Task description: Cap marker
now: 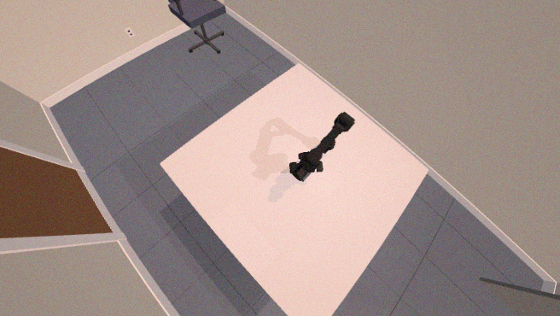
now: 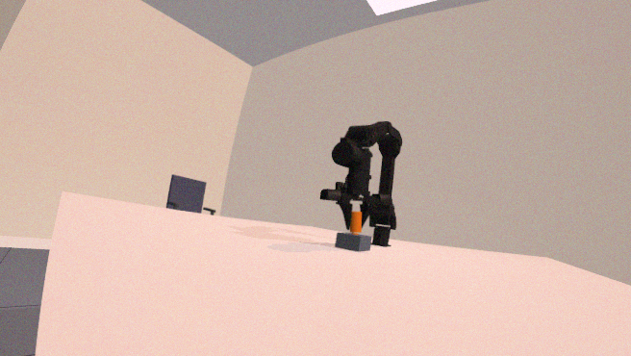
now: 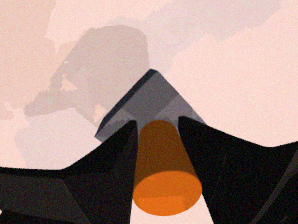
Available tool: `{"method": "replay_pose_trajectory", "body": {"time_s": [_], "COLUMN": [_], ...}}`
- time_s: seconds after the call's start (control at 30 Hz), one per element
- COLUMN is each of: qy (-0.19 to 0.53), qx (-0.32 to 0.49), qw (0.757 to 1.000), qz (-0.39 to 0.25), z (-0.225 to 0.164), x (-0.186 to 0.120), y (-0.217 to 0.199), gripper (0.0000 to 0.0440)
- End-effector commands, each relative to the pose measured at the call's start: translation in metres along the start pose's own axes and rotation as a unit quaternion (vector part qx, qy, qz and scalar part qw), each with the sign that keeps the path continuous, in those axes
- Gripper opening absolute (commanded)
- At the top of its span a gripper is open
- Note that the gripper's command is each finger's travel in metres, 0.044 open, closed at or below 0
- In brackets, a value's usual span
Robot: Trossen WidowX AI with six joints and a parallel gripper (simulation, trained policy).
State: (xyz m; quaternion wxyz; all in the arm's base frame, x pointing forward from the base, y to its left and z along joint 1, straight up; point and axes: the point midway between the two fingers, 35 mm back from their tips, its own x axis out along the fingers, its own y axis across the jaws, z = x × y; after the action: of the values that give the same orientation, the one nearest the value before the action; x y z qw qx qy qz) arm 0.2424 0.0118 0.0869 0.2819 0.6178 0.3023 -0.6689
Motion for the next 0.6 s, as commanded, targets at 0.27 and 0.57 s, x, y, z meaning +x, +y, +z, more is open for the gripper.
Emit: {"method": "replay_pose_trajectory", "body": {"time_s": [0.27, 0.57], "qy": [-0.024, -0.023], "qx": [0.004, 0.000], "qw": [0.999, 0.999], "qz": [0.022, 0.026], "z": [0.0128, 0.0128], "x": [0.0059, 0.0049], "y": [0.0115, 0.0121], "gripper": [0.0126, 0.0144]}}
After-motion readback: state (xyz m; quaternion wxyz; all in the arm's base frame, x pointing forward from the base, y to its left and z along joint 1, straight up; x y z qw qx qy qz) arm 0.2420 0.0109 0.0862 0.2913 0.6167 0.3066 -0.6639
